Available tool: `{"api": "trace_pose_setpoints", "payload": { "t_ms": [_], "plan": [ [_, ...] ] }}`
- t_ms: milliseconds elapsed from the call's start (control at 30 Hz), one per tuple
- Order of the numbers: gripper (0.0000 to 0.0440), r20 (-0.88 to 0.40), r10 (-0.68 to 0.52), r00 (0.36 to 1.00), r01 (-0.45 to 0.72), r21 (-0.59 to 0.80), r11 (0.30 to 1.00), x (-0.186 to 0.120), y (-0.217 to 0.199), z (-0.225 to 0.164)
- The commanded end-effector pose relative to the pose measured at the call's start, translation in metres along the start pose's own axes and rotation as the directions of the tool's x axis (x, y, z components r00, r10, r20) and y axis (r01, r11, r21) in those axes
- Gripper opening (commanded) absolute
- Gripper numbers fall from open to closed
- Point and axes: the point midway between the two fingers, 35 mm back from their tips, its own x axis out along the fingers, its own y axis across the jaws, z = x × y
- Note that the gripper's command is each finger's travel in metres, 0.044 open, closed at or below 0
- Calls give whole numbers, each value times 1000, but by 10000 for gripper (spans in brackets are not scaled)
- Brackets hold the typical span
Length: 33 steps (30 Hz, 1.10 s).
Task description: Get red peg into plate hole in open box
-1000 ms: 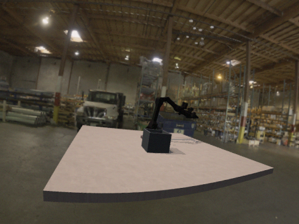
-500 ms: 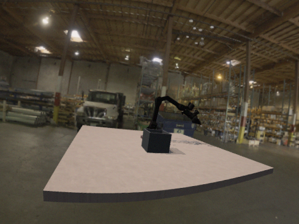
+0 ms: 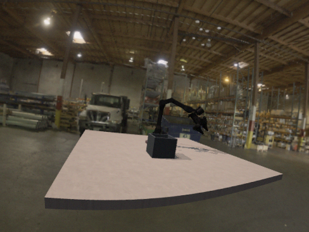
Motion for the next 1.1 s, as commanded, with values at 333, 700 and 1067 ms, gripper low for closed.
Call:
{"api": "trace_pose_setpoints", "payload": {
  "t_ms": [333,700,1067],
  "plan": [
    [440,-166,-184,969,232,347,909,-11,-96,0],
    [440,-330,-265,906,417,589,693,-37,-158,-20],
    [440,-500,-277,820,572,726,382,-71,-200,-55]
  ]
}}
